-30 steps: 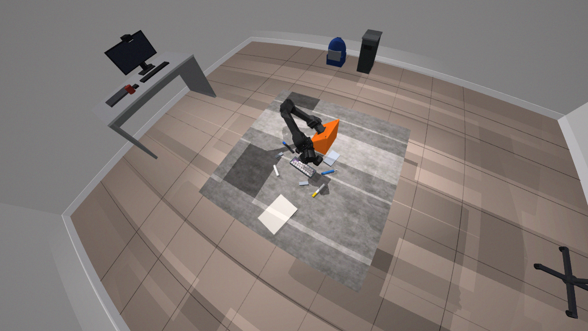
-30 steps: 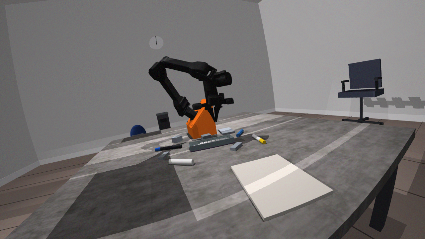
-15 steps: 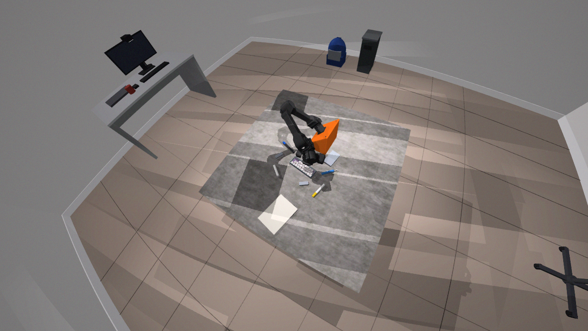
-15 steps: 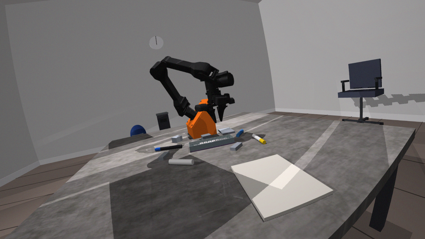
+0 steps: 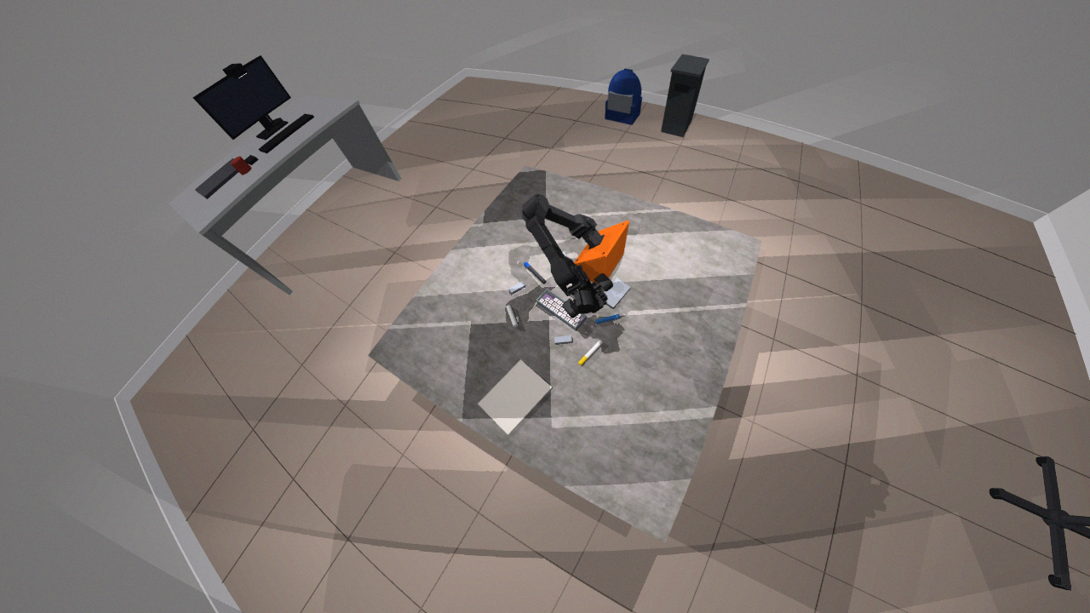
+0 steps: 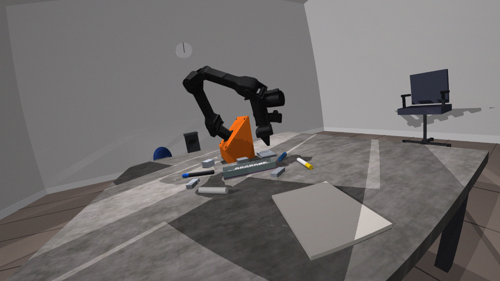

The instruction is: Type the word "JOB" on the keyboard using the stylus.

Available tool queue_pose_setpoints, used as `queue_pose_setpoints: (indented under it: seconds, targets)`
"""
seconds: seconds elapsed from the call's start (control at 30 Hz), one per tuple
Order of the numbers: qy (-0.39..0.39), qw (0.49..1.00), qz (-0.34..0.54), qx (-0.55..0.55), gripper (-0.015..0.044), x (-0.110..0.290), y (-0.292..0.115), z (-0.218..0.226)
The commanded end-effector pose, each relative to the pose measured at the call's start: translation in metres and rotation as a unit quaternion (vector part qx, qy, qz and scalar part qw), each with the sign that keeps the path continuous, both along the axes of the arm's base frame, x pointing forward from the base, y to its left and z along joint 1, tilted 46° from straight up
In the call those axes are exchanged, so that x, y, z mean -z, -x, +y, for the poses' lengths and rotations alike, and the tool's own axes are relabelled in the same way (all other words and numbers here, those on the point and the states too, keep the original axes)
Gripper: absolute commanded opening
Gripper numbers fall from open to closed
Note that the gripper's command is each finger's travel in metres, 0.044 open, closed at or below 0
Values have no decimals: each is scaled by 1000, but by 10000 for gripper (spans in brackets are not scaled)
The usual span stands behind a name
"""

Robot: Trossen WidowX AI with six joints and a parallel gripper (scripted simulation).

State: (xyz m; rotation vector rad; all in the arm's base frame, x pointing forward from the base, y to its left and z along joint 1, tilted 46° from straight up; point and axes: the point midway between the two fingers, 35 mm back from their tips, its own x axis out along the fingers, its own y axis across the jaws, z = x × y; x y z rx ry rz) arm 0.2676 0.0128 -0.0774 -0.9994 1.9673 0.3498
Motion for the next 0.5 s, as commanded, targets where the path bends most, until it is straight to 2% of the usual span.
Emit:
queue_pose_setpoints:
  seconds: [0.0, 0.2, 0.47]
  targets:
    - [-215, 906, 208, -301, 150, 47, 2, 30]
    - [-295, 814, 266, -424, 150, 63, 5, 41]
    - [-298, 810, 267, -428, 150, 63, 6, 41]
